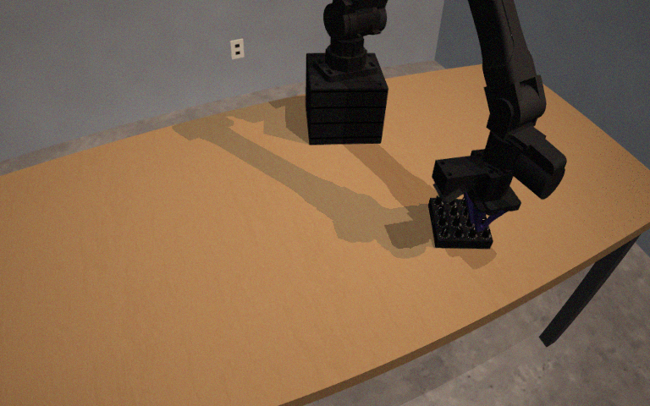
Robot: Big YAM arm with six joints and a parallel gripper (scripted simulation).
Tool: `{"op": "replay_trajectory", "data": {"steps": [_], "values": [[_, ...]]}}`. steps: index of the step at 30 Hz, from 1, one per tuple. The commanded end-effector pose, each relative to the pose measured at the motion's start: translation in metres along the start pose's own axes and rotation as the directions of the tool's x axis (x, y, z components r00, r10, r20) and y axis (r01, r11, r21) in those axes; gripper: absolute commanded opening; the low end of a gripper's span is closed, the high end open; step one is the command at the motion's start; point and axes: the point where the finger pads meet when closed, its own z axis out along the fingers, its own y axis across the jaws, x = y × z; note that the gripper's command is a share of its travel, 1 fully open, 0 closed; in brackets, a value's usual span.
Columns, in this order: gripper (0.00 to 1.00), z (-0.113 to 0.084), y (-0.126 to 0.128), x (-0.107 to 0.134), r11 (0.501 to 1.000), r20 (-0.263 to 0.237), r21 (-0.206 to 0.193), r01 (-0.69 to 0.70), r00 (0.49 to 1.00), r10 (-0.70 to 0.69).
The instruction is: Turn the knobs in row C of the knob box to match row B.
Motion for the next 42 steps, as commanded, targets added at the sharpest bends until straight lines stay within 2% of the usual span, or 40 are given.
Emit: {"op": "replay_trajectory", "data": {"steps": [1, 9, 10, 14, 42], "values": [[0.18, 0.0068, -0.0003, 0.0039, 1.000, 0.003, 0.002, -0.003, 1.000, 0.003], [0.18, 0.0072, -0.0031, 0.0068, 1.000, 0.003, 0.003, 0.000, 1.000, 0.000], [0.18, 0.0055, 0.0023, 0.0051, 1.000, 0.000, -0.006, -0.010, 1.000, 0.010], [0.18, 0.0077, -0.0065, 0.0082, 1.000, 0.005, 0.007, 0.000, 1.000, 0.000], [0.18, 0.0062, -0.0012, 0.0057, 1.000, 0.002, 0.000, -0.009, 1.000, 0.009]]}}
